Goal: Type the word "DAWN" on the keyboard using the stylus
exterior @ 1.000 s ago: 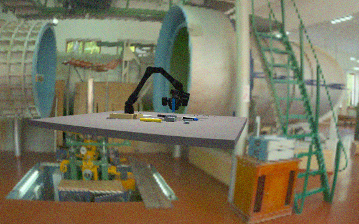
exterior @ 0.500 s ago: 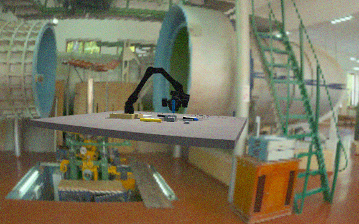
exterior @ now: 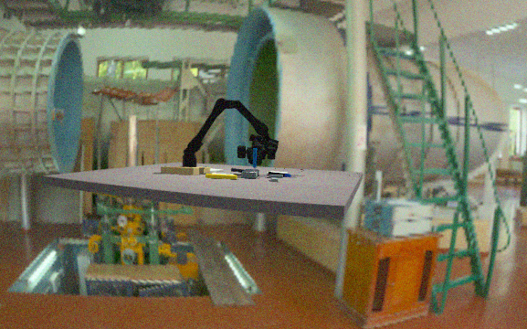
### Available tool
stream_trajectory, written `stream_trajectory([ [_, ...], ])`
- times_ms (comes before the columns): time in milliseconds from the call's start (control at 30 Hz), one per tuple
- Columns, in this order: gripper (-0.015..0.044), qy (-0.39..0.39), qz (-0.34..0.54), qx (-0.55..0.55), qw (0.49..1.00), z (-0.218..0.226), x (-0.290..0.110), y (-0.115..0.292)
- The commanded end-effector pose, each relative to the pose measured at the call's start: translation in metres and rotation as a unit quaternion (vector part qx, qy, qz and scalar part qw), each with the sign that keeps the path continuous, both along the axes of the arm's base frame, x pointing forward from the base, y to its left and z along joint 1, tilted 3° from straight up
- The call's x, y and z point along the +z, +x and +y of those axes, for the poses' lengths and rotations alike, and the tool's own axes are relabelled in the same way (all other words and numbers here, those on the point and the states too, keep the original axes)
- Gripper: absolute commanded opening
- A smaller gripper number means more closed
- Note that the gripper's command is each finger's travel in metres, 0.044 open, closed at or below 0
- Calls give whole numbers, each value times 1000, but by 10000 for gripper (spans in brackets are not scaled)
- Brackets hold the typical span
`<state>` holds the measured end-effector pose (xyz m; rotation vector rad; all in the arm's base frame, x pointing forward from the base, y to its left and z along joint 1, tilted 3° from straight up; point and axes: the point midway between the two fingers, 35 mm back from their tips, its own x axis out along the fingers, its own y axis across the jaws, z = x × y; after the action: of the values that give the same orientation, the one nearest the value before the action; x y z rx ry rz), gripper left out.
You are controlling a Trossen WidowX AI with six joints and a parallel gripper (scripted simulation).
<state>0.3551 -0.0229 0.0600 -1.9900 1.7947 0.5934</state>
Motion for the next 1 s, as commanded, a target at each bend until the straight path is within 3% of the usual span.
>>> stream_trajectory([
  [0,81,-2,0,1,1000,0,-2,0],
  [500,81,-2,0,1,1000,0,-4,0],
  [767,81,-2,0,1,1000,-2,33,0],
  [967,81,-2,0,1,1000,-2,34,0],
])
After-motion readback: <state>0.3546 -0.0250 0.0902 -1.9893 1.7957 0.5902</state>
